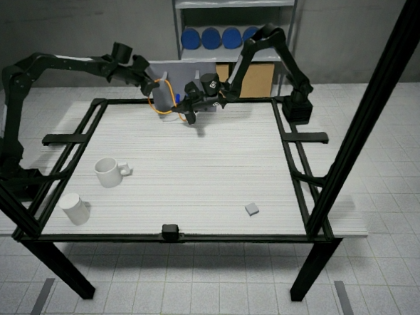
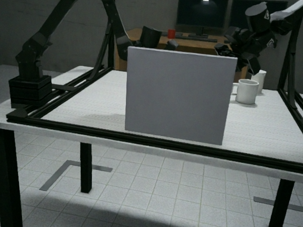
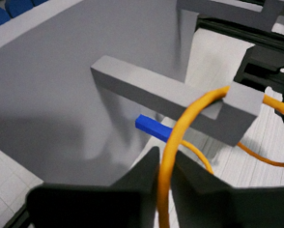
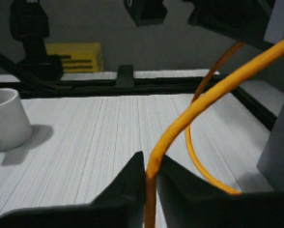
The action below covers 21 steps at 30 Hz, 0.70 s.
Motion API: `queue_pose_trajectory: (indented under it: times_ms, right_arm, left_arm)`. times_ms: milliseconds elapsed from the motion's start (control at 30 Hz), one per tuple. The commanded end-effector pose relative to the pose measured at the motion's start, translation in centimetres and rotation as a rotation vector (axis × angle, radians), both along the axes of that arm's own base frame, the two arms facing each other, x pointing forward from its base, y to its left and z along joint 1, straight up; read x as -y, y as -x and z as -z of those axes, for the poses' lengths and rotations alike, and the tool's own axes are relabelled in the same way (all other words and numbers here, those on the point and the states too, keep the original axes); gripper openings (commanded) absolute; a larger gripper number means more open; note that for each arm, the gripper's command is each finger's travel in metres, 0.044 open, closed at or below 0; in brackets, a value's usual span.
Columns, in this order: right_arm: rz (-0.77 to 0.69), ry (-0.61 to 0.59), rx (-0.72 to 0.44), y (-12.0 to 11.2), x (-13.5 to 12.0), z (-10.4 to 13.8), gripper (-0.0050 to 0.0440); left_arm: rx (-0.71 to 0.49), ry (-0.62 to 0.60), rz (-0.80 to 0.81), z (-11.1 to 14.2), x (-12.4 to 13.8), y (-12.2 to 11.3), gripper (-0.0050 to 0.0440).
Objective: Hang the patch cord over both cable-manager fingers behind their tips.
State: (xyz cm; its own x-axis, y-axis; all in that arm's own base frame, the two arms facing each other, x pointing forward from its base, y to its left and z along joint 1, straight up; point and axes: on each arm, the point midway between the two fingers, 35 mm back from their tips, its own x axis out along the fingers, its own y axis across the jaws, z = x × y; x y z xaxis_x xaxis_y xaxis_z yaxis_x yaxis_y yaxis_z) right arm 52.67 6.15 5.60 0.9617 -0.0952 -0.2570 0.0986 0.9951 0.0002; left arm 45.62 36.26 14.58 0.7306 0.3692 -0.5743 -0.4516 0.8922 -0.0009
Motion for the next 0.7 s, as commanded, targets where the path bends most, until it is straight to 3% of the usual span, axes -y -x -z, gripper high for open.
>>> queue_pose_trajectory:
  times_ms: [0,667]
  right_arm:
    - [0.001,-0.006,0.028,-0.33,-0.11,-1.31,0.0025]
    - [0.002,-0.005,0.02,0.0,0.24,-1.02,0.0025]
  left_arm:
    - [0.024,-0.022,0.002,-1.61,-0.07,-0.04,0.0025]
    - [0.024,-0.022,0.002,-1.61,-0.07,-0.04,0.004]
